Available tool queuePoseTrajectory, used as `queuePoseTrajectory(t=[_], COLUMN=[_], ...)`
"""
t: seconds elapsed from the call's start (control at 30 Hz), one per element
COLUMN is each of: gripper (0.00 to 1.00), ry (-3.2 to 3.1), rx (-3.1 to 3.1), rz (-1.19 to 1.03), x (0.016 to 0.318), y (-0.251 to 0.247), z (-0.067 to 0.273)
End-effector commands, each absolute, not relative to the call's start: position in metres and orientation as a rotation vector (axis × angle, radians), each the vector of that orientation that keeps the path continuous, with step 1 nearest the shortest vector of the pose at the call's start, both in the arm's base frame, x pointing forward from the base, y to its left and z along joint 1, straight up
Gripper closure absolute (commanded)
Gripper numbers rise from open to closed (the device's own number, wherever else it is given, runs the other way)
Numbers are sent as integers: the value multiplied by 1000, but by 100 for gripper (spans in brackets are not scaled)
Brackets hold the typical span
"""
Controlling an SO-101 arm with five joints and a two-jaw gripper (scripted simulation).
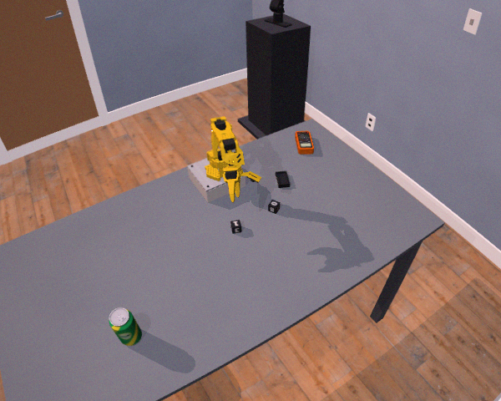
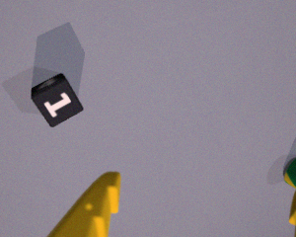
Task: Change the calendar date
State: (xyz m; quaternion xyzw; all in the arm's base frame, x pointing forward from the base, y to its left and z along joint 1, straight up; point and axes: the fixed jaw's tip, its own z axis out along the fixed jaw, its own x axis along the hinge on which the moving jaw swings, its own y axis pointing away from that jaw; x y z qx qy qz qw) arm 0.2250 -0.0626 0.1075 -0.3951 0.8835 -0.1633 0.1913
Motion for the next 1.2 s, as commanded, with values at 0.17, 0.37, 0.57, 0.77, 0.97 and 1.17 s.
queuePoseTrajectory(t=[0.17, 0.37, 0.57, 0.77, 0.97, 1.17], gripper=[65, 65, 65, 65, 65, 65], ry=[2565, 2616, 2631, 2631, 2614, 2602], rx=[-761, -442, -238, 33, 240, 335], rz=[-376, -292, -237, -162, -104, -77], x=[234, 239, 242, 247, 250, 252], y=[-59, -57, -56, -54, -54, -53], z=[109, 109, 108, 108, 108, 108])
